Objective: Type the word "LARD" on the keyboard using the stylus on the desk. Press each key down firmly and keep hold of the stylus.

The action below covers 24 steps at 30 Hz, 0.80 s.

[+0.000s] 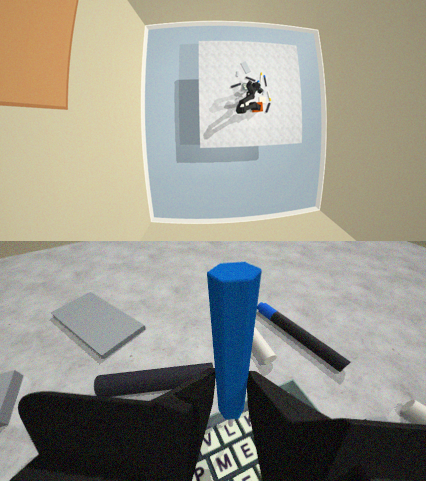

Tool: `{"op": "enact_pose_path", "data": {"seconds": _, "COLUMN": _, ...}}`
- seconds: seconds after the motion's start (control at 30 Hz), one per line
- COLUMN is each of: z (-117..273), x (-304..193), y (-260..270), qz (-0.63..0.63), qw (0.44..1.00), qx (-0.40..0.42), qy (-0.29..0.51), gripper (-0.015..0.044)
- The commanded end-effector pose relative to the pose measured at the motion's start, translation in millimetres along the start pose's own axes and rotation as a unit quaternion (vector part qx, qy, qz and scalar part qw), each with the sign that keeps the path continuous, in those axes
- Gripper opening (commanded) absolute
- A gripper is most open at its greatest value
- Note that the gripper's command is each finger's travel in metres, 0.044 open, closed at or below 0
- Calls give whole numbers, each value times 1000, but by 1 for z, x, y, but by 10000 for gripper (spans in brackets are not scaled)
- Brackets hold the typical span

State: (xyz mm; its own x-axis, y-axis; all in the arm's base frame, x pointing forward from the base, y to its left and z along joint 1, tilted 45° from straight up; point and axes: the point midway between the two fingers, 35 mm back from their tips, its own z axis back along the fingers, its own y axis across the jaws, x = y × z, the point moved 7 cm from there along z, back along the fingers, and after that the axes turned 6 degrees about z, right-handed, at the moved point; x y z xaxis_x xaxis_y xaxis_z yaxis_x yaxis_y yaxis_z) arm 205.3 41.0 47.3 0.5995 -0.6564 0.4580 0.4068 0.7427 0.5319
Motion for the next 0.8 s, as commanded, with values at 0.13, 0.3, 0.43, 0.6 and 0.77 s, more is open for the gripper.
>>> {"op": "enact_pose_path", "data": {"seconds": 0.13, "z": -3, "x": -5, "y": 0, "qz": -2, "qw": 1000, "qx": -2, "qy": -2, "gripper": 81}}
{"op": "enact_pose_path", "data": {"seconds": 0.3, "z": -5, "x": -8, "y": 0, "qz": -2, "qw": 1000, "qx": -2, "qy": -1, "gripper": 81}}
{"op": "enact_pose_path", "data": {"seconds": 0.43, "z": -6, "x": -9, "y": 0, "qz": -2, "qw": 1000, "qx": -2, "qy": -1, "gripper": 81}}
{"op": "enact_pose_path", "data": {"seconds": 0.6, "z": -7, "x": -12, "y": 1, "qz": -2, "qw": 1000, "qx": -2, "qy": -1, "gripper": 81}}
{"op": "enact_pose_path", "data": {"seconds": 0.77, "z": -8, "x": -14, "y": 1, "qz": -2, "qw": 1000, "qx": -2, "qy": -1, "gripper": 81}}
